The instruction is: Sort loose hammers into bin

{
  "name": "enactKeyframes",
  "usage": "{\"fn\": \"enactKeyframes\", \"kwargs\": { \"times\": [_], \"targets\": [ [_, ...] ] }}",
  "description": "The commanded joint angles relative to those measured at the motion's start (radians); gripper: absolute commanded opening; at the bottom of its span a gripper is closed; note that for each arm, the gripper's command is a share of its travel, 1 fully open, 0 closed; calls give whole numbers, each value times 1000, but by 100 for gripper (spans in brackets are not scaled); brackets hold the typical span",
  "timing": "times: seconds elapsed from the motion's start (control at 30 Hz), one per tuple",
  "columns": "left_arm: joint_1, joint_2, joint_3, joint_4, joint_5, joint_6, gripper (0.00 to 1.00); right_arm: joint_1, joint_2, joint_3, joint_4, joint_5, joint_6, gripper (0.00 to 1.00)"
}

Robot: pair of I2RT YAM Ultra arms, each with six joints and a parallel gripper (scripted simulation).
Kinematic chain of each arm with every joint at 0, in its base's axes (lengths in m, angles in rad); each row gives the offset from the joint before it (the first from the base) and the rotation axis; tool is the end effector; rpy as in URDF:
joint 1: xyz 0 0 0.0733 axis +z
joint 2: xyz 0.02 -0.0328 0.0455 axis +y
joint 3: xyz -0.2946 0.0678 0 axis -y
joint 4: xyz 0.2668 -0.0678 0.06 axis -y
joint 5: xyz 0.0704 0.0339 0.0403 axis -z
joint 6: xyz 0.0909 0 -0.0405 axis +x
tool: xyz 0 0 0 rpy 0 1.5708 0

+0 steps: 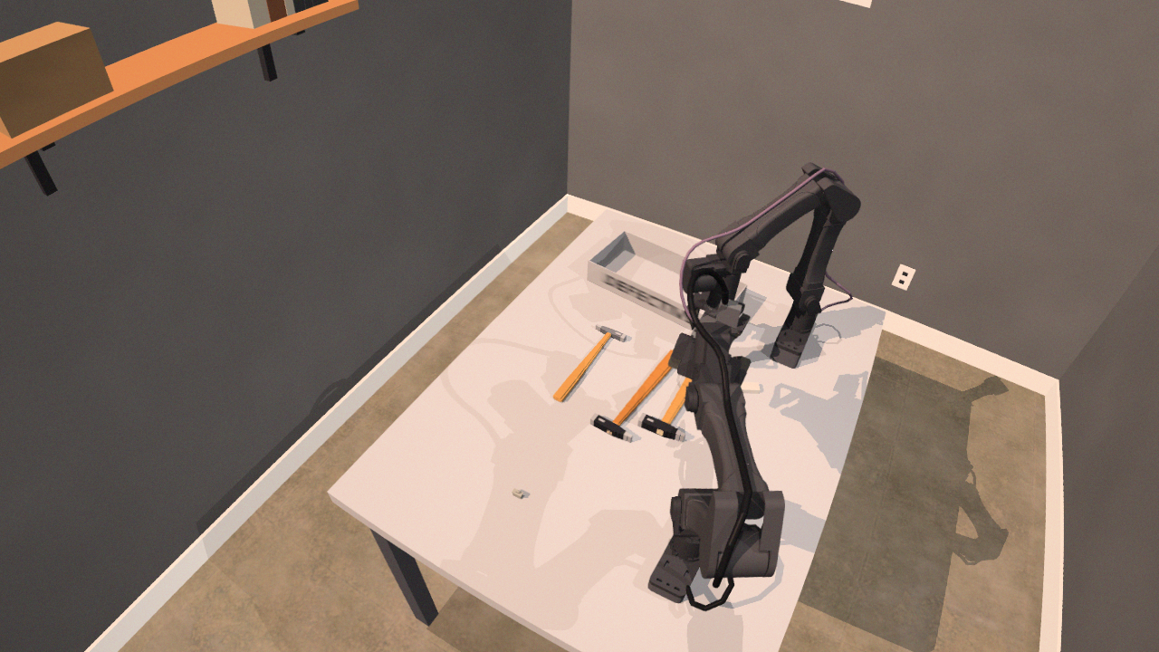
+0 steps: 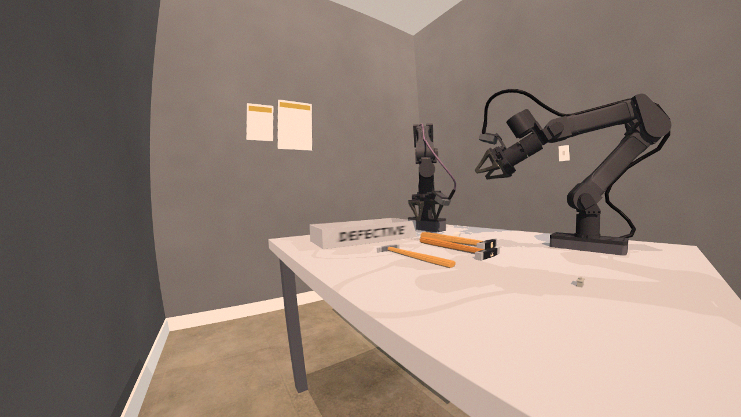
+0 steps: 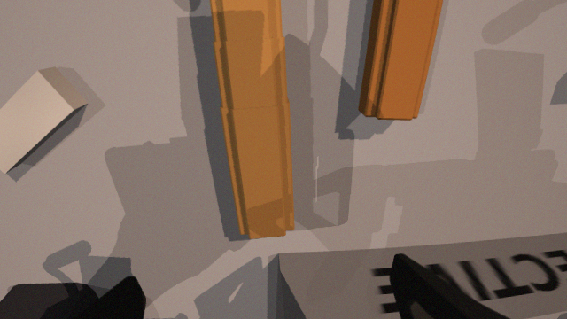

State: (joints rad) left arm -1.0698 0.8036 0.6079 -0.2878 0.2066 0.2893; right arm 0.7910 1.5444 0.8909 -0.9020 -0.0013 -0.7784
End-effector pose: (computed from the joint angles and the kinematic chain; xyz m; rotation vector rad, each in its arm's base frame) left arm 0.0950 -0.2101 0.2636 1.4303 1.5598 -0.6881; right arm 0.1839 0.1877 0.1374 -2.2091 2.2122 0.0022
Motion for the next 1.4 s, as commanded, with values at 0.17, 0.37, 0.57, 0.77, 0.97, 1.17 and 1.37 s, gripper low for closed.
{"fn": "enactKeyframes", "kwargs": {
  "times": [0.17,0.37,0.57,0.77,0.97,1.17,1.37],
  "targets": [
    [-144,-111,80,-96,-187,-191,100,-6,-4,13,-21,1,-3,100],
    [-173,-123,92,-131,-218,-197,100,-12,8,30,26,-35,11,66],
    [-125,-201,114,-322,-254,-214,100,10,43,111,133,-169,38,41],
    [-48,-382,177,-578,-326,-251,100,64,229,304,224,-261,138,41],
    [-33,-560,264,-806,-377,-276,100,128,480,563,246,-222,230,41],
    [11,-639,307,-898,-334,-260,100,158,615,711,191,-168,267,41],
    [261,-692,334,-915,-261,-212,100,190,753,876,110,-119,301,41]
  ]
}}
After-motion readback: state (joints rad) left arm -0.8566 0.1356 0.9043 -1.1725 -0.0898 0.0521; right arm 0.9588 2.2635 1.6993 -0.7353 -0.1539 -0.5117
